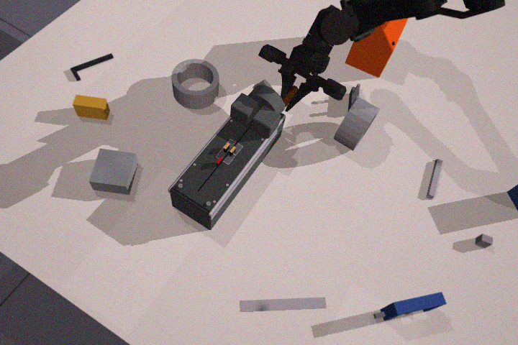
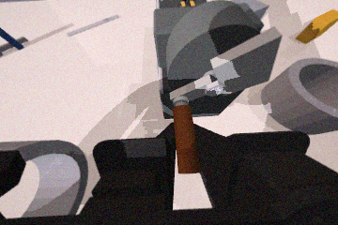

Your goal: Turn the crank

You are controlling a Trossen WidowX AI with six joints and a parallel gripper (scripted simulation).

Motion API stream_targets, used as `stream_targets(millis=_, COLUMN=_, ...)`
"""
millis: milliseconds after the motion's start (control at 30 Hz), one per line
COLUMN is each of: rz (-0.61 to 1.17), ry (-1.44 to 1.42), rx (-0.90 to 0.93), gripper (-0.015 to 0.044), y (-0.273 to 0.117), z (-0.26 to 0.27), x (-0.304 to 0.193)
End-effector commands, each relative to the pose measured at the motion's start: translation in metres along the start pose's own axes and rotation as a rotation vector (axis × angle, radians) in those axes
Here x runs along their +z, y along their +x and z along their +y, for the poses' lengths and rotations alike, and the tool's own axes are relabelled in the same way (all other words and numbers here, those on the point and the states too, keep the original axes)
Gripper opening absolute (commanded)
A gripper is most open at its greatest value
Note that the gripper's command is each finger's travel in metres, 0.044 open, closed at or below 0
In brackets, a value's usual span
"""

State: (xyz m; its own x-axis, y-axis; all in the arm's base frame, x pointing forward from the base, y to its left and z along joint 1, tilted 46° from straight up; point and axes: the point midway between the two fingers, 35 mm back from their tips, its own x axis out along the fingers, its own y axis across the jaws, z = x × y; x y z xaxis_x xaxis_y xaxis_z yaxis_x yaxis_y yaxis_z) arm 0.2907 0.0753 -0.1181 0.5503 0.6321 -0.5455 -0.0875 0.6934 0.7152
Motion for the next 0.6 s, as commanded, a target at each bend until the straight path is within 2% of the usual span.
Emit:
stream_targets(millis=0, rz=-0.008, ry=-0.011, rx=0.012, gripper=0.0000, y=-0.006, z=0.005, x=0.006)
stream_targets(millis=567, rz=-0.008, ry=-0.012, rx=0.011, gripper=0.0000, y=-0.019, z=0.004, x=0.018)
